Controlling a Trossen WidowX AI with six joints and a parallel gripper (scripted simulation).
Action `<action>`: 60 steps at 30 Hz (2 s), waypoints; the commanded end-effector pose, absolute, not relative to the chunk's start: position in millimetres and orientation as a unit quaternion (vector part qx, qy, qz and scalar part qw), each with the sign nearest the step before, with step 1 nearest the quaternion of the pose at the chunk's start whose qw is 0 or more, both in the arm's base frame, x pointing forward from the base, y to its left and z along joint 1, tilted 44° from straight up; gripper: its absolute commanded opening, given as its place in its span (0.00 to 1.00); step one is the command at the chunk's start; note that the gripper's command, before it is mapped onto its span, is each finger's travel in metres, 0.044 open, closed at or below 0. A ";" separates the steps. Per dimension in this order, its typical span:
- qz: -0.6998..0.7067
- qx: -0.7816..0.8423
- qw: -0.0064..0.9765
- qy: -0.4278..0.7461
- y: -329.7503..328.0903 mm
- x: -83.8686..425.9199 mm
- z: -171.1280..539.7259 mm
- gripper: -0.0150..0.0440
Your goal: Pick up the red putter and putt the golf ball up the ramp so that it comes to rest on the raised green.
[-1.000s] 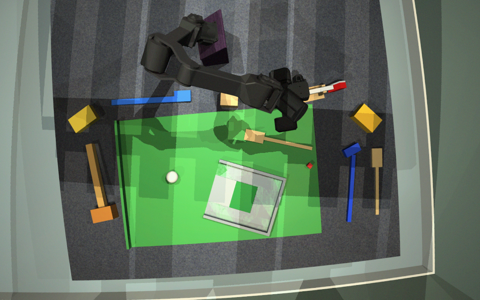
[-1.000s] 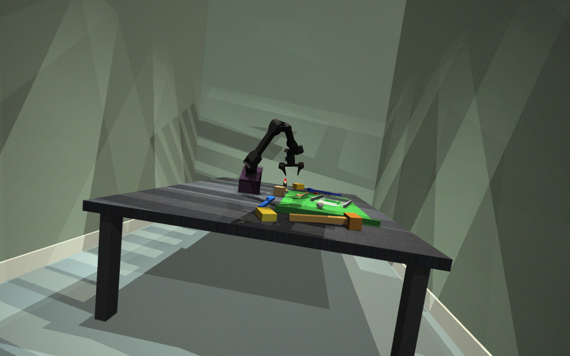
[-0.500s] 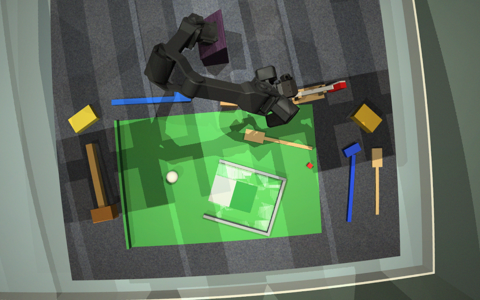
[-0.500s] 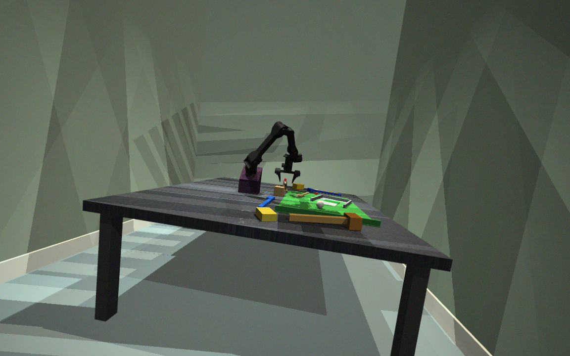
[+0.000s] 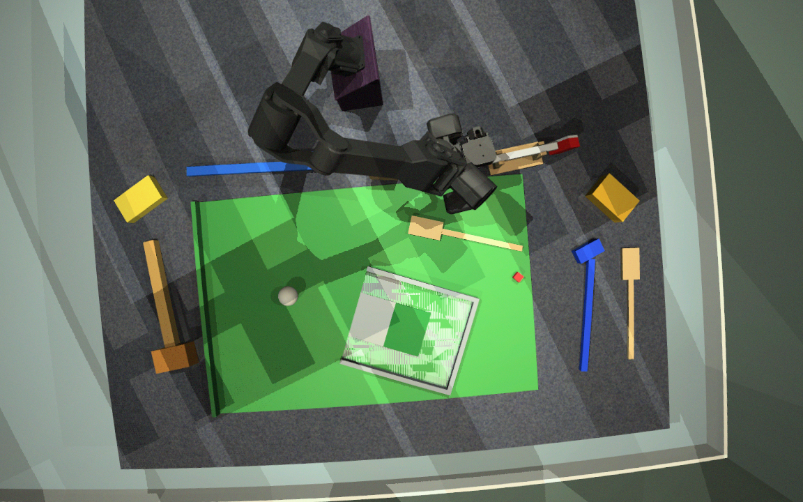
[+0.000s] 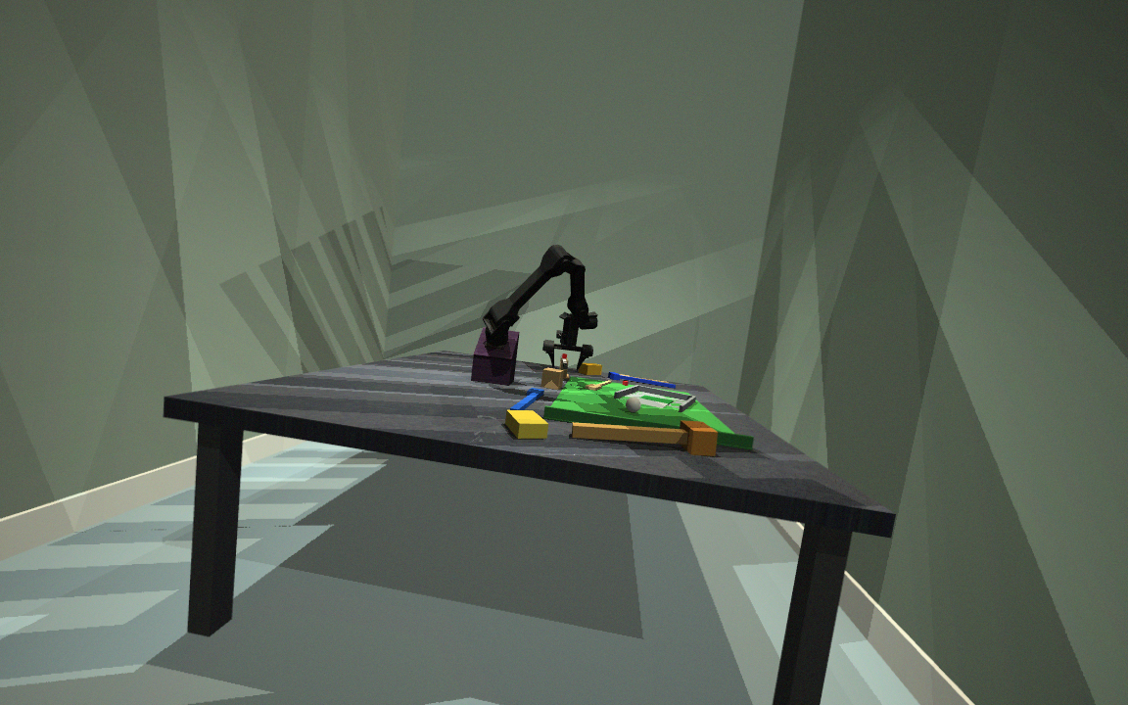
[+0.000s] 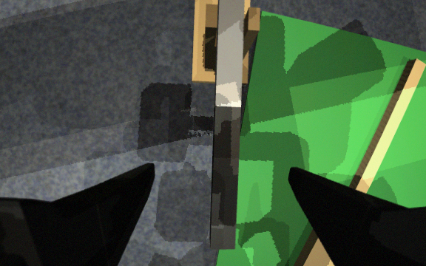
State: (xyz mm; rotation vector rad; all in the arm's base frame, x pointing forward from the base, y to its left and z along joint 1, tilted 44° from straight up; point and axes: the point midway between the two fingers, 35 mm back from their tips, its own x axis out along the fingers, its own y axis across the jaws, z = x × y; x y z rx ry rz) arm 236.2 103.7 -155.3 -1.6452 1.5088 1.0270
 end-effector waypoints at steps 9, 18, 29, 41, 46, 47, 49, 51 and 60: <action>0.393 -0.632 0.332 0.579 89.9 236.7 -168.4 1.00; 0.393 -0.631 0.336 0.579 90.1 237.5 -169.2 0.82; 0.393 -0.631 0.336 0.579 90.1 237.5 -169.2 0.33; 0.394 -0.630 0.337 0.578 109.4 239.4 -152.0 0.25; 0.395 -0.630 0.337 0.578 136.8 238.0 -124.0 0.25; 0.395 -0.630 0.337 0.578 142.1 237.1 -117.9 0.25; 0.395 -0.630 0.337 0.578 152.5 234.7 -105.3 0.25; 0.395 -0.629 0.337 0.578 158.9 232.7 -97.2 0.25; 0.324 -0.601 0.404 0.609 137.6 253.0 -71.9 0.25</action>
